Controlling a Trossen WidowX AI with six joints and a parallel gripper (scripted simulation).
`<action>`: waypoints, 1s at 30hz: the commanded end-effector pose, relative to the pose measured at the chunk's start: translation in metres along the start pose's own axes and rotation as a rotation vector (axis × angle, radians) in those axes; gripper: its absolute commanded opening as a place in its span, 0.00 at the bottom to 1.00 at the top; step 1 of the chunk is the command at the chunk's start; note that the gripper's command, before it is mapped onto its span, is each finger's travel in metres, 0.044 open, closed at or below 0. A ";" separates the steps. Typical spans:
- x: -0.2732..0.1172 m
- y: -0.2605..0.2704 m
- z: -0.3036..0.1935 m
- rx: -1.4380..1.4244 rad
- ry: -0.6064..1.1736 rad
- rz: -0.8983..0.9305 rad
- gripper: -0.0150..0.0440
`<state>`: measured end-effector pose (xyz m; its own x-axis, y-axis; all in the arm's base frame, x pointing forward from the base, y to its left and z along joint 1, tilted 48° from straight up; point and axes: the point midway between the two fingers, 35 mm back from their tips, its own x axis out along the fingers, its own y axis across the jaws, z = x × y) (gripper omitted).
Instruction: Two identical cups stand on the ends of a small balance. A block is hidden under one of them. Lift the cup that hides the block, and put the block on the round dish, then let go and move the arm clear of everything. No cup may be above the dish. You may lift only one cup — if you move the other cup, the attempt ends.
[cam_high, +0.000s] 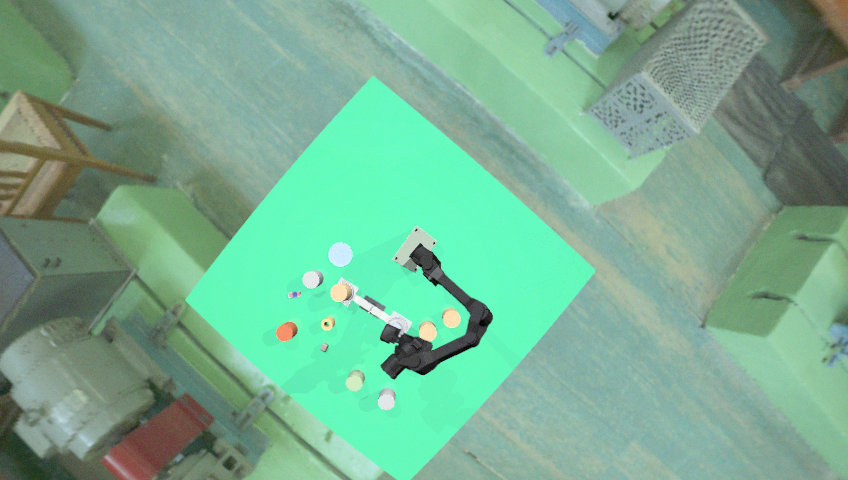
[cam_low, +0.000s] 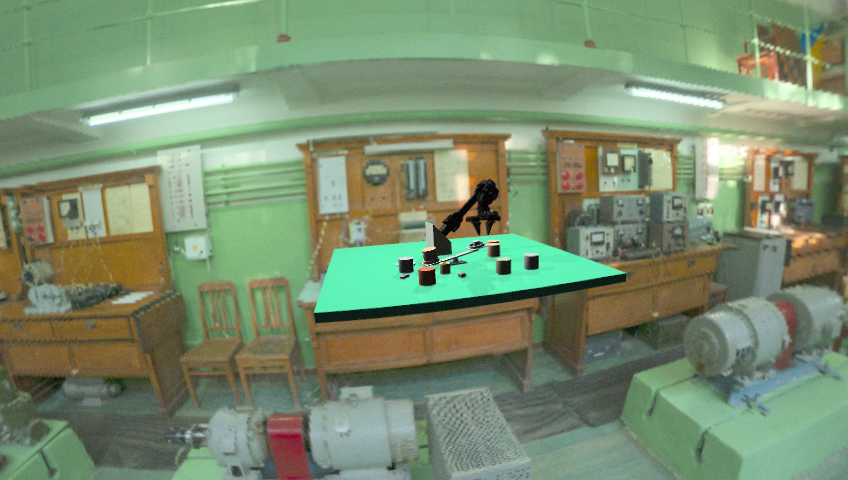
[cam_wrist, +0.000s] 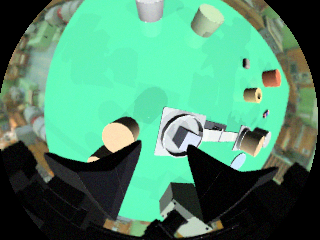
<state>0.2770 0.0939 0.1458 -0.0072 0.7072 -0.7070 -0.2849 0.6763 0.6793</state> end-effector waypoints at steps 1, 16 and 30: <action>-0.002 -0.006 0.001 -0.127 0.005 0.001 0.69; -0.003 -0.025 -0.001 -0.644 0.026 0.035 0.69; -0.004 -0.041 -0.005 -1.127 0.025 0.082 0.69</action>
<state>0.2822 0.0663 0.1209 -0.0802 0.7253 -0.6838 -0.9664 0.1115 0.2317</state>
